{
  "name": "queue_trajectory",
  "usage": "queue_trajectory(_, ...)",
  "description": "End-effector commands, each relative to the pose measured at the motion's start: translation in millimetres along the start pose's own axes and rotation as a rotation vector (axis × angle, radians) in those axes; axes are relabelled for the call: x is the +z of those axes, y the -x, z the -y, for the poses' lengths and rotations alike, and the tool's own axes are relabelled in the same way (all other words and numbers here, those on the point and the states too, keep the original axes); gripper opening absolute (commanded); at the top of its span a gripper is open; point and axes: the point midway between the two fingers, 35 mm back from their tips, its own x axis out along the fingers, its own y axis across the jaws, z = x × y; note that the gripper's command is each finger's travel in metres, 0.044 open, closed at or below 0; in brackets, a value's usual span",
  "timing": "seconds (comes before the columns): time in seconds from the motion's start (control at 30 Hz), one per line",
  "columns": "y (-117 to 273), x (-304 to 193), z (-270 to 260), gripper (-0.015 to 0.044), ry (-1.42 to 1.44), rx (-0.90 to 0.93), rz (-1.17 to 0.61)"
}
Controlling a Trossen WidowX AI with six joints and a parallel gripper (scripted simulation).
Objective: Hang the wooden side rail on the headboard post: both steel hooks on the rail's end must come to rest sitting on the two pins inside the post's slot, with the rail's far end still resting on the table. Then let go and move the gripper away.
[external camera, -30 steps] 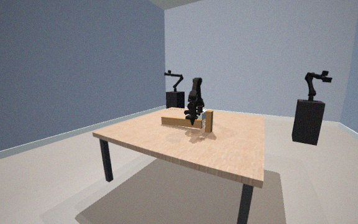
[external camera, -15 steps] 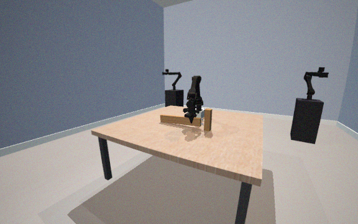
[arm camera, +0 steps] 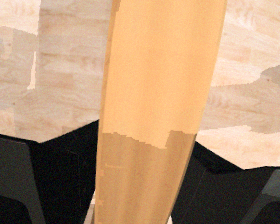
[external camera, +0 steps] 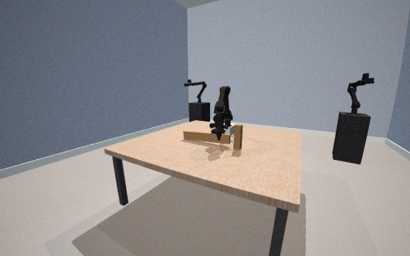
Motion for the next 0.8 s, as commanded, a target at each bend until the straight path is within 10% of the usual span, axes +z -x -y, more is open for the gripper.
queue_trajectory(0.0, 4.2, 0.0, -2.7, 0.0000, 0.001, 0.011, 0.002)
queue_trajectory(0.77, 8.1, 0.0, -2.7, 0.0000, 0.001, 0.011, 0.002)
